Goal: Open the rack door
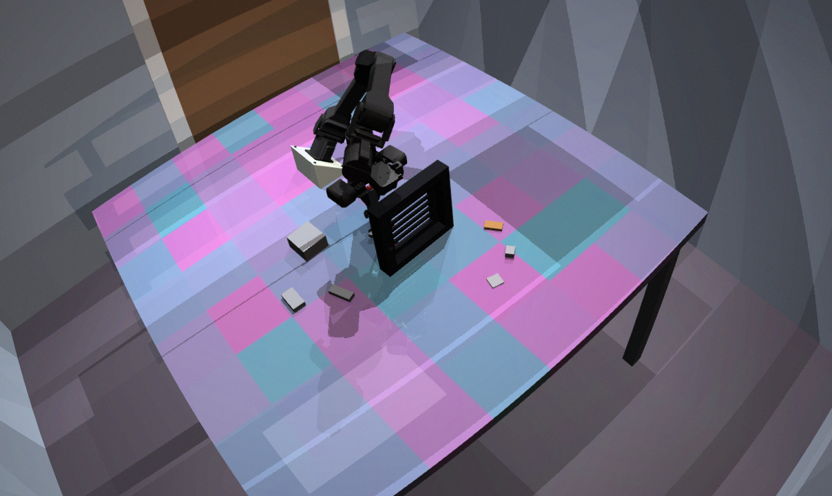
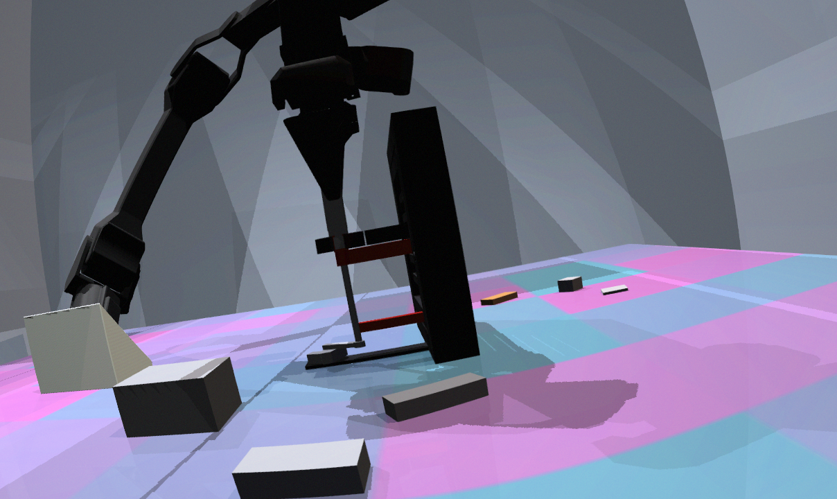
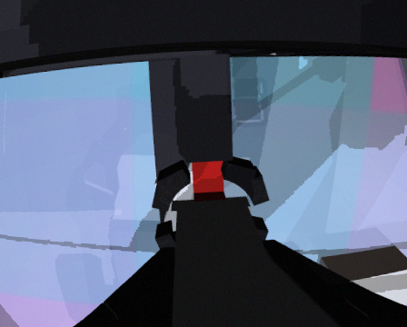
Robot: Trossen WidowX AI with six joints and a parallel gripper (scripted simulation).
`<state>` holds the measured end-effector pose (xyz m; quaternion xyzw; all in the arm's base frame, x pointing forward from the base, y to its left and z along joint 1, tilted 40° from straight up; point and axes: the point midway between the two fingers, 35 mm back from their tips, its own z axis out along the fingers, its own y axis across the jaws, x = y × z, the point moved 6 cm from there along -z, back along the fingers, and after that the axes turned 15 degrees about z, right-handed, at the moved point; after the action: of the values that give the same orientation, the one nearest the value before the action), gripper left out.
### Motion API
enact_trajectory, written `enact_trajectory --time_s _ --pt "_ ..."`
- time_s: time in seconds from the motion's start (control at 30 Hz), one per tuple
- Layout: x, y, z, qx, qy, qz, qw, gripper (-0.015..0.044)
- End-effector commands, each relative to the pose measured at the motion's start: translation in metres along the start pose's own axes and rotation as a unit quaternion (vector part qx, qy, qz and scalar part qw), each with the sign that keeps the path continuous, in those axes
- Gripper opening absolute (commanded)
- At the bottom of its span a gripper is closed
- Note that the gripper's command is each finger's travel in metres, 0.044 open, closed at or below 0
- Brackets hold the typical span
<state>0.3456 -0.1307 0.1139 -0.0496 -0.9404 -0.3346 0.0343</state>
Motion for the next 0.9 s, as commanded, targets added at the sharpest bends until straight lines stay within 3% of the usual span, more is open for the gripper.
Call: enact_trajectory --time_s 0.0,0.43,0.87 --pt "0.0009 -0.0005 0.0019 -0.001 0.003 0.008 1.0 0.0017" --pt "0.0009 -0.0005 0.0019 0.0 0.003 0.307 0.952 0.0017" --pt "0.0009 -0.0005 0.0019 0.001 0.003 0.591 0.807 0.0017"
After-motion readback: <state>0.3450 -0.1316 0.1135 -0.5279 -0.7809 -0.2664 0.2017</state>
